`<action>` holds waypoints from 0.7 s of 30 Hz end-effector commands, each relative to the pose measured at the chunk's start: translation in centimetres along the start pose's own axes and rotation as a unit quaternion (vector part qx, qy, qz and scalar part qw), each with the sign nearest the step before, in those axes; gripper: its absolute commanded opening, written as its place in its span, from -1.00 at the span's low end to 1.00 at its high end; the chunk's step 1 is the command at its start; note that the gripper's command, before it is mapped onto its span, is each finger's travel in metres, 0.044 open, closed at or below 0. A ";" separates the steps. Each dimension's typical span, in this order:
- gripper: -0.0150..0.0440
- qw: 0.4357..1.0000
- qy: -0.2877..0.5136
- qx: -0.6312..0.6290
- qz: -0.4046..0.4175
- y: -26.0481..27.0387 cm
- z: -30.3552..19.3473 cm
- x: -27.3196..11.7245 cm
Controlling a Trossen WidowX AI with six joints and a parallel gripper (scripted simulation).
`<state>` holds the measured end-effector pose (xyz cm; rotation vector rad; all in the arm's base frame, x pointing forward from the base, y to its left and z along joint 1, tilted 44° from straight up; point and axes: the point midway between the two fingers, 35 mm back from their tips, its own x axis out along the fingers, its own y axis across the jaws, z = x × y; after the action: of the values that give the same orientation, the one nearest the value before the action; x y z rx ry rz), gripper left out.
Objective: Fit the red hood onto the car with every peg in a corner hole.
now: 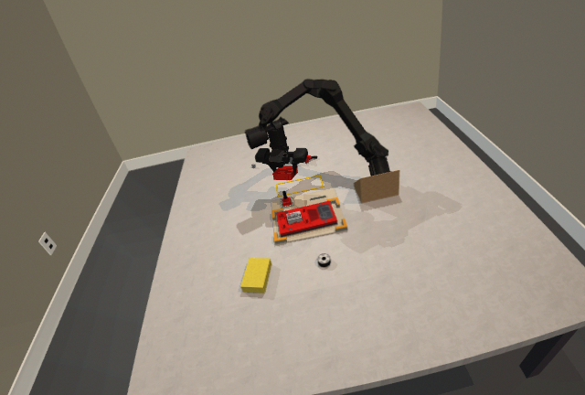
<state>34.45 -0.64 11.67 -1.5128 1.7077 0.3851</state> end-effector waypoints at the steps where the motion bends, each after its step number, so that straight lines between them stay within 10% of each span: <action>1: -0.49 1.000 -0.001 0.010 0.002 0.0 0.3 0.0; 21: -0.49 0.988 -0.003 0.152 0.029 0.4 4.5 -0.3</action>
<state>35.47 2.14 9.25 -1.2741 1.7234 0.1747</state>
